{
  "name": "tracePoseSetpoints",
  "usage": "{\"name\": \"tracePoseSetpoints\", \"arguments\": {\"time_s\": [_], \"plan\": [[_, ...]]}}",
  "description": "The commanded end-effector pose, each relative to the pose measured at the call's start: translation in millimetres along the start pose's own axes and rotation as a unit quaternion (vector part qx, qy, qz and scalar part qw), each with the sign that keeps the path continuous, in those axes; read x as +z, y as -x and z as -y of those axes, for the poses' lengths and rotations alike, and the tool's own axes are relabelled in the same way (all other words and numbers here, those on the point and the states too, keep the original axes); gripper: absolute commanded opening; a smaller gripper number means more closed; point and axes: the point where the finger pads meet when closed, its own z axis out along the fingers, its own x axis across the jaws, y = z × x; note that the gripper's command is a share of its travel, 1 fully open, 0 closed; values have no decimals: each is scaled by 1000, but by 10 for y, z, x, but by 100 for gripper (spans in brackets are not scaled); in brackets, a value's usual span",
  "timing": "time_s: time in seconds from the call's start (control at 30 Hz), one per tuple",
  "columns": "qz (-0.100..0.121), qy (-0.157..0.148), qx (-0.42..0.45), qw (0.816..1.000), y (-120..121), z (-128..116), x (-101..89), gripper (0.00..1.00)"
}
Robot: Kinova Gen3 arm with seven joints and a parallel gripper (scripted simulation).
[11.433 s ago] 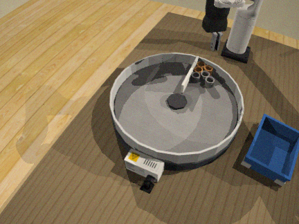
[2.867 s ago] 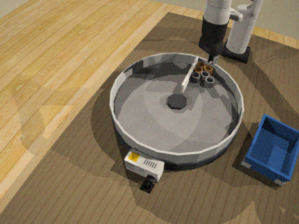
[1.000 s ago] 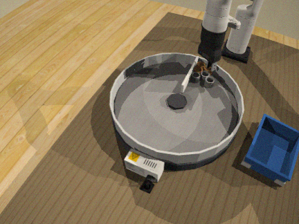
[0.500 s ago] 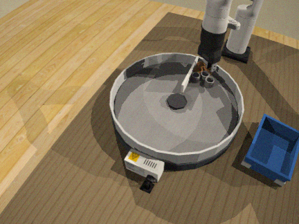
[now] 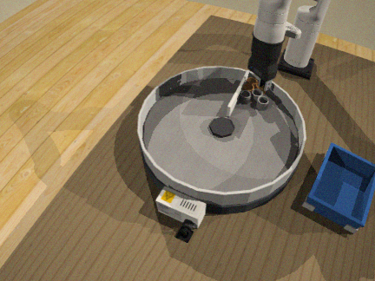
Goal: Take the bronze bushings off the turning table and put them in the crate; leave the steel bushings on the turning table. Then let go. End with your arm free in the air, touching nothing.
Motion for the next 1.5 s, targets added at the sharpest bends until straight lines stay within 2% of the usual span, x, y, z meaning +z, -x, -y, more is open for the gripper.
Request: {"name": "tracePoseSetpoints", "arguments": {"time_s": [0.0, 1.47], "plan": [[0, -1, 0, 1000, 0, 4, 22, 40], [0, -1, 0, 1000, 1, 4, 121, 40]]}}
